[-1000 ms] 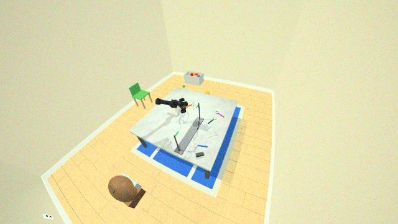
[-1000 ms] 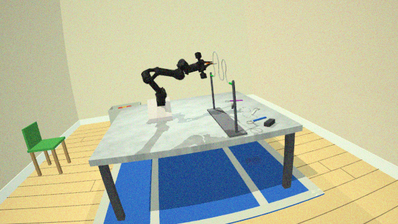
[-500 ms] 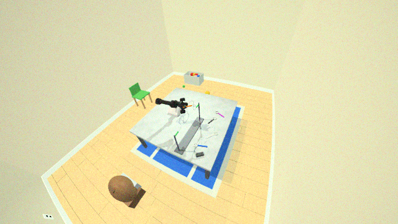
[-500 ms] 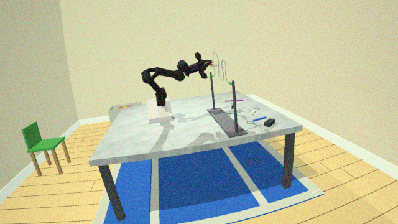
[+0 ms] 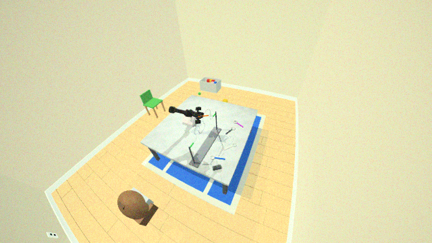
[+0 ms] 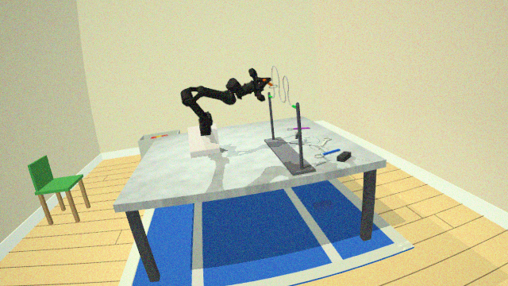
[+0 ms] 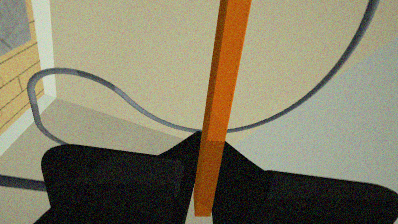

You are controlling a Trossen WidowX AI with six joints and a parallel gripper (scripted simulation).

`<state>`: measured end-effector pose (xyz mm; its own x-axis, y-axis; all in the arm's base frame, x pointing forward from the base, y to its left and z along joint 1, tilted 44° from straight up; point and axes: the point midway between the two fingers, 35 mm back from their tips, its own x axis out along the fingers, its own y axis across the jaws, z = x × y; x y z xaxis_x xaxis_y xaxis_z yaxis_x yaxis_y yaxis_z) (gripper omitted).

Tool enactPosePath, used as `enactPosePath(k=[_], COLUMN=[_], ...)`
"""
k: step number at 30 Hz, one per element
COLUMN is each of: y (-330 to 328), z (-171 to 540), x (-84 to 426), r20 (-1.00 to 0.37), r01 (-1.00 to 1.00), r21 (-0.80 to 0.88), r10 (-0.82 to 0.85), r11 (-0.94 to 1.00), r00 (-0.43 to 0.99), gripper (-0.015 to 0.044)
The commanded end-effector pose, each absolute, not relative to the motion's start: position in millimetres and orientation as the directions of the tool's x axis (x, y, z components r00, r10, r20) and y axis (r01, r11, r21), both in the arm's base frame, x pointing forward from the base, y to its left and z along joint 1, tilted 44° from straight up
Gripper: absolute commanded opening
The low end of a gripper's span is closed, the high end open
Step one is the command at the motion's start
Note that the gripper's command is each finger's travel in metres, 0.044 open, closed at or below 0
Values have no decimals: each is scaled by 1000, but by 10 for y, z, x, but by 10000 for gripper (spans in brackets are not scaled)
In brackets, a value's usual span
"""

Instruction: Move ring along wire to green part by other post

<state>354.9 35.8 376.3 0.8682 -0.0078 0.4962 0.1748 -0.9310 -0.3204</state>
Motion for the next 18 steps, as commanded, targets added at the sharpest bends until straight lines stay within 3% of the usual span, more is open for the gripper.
enactPosePath(k=[1, 18], y=[323, -13], z=[3756, 3601], x=[3545, 3568], r20=[499, 480], r01=[178, 175], r21=[-313, -492], r10=[-2, -98], r11=[-933, -853], r00=[866, 872], gripper=[-150, -150])
